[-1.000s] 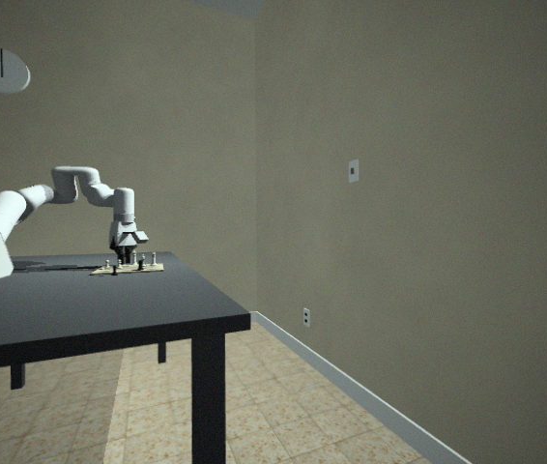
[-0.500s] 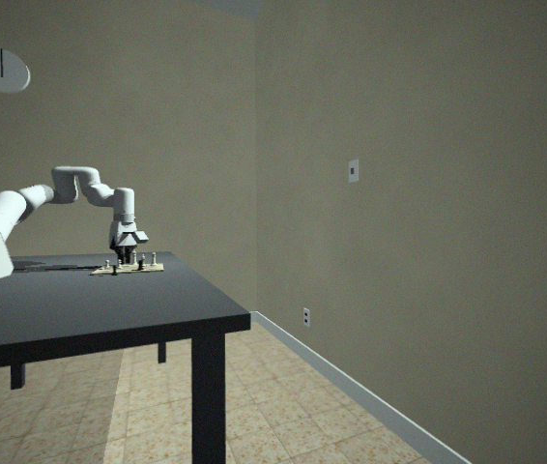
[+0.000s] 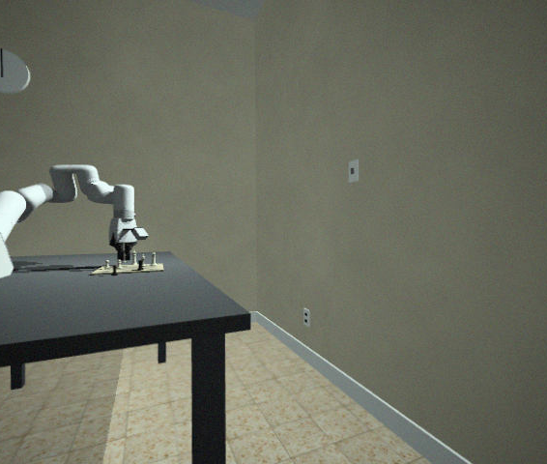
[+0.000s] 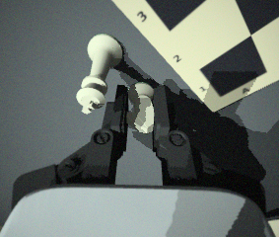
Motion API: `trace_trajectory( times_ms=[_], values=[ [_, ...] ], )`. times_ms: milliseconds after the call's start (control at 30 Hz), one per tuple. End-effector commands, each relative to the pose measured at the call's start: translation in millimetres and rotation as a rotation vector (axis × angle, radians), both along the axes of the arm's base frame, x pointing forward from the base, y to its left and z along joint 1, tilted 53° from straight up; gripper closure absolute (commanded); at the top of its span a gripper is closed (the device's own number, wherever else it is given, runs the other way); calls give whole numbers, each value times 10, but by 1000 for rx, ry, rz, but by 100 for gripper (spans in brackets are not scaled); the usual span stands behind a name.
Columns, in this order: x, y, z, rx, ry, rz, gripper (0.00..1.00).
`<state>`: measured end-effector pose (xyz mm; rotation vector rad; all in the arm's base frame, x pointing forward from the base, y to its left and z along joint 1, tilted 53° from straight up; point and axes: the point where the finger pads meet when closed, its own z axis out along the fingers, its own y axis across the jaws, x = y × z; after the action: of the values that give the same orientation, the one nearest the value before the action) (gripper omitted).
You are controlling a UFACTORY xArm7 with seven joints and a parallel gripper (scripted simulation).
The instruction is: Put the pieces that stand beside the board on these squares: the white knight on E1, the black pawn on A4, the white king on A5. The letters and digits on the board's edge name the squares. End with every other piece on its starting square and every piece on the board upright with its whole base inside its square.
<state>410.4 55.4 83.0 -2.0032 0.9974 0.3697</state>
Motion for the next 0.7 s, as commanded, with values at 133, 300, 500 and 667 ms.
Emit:
trace_trajectory(
  times_ms=[133, 300, 500, 667],
  values=[
    [-42, -429, 317, -2, -3, -5, 100],
    [-63, -583, 434, -2, -3, -5, 100],
    [-79, -705, 526, -2, -3, -5, 100],
    [-80, -706, 526, -2, -3, -5, 100]
  ],
)
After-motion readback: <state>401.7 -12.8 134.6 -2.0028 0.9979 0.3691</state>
